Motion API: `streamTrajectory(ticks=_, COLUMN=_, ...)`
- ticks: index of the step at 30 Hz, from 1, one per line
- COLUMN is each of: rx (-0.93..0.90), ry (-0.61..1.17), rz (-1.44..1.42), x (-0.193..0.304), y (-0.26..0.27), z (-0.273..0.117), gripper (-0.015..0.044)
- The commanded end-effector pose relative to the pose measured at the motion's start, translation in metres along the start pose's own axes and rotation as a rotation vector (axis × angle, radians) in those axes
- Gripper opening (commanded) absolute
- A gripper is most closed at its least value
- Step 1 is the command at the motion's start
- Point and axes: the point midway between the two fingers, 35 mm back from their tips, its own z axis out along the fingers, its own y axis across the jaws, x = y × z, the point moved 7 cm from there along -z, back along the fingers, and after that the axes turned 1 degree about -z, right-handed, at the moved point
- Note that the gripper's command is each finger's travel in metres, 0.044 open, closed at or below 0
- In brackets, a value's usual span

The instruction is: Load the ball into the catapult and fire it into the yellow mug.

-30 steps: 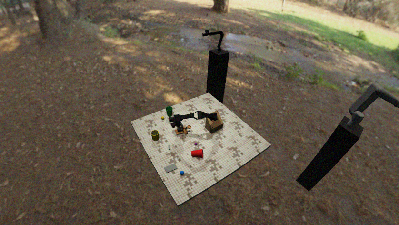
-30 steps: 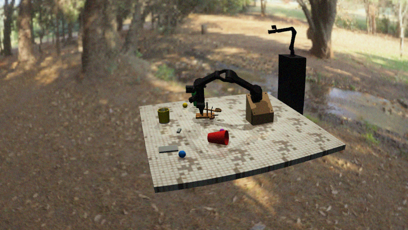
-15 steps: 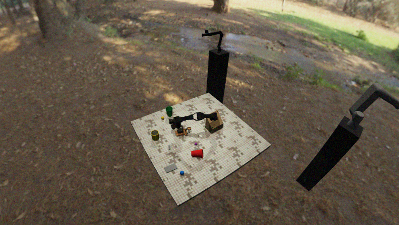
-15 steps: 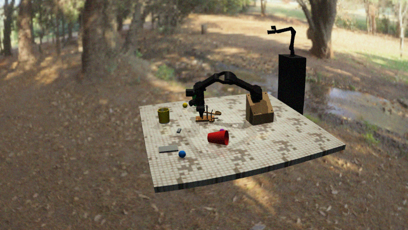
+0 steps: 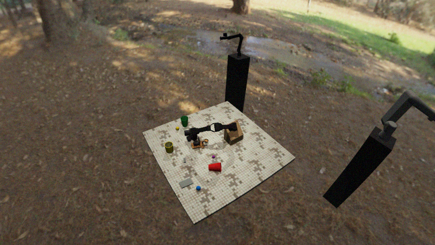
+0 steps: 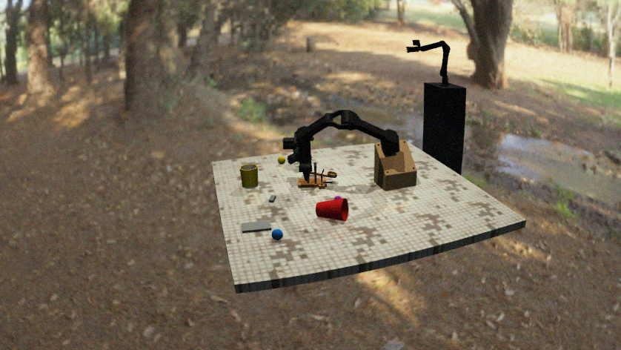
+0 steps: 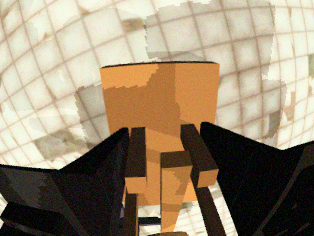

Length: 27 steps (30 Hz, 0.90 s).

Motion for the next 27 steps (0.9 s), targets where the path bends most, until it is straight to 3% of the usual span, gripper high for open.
streamTrajectory(ticks=1, rx=-0.001, ry=-0.002, rz=-0.002, x=0.0, y=0.0, z=-0.001, gripper=0.0079)
streamTrajectory(ticks=12, rx=0.0, ry=-0.002, rz=-0.002, x=-0.001, y=0.0, z=-0.003, gripper=0.0367)
streamTrajectory(ticks=15, rx=0.004, ry=-0.003, rz=-0.001, x=-0.003, y=-0.001, z=-0.041, gripper=0.044)
streamTrajectory(ticks=19, rx=0.006, ry=-0.001, rz=0.0, x=0.001, y=-0.001, z=-0.098, gripper=0.044)
streamTrajectory(ticks=27, rx=0.0, ry=-0.007, rz=0.016, x=0.002, y=-0.006, z=-0.092, gripper=0.044)
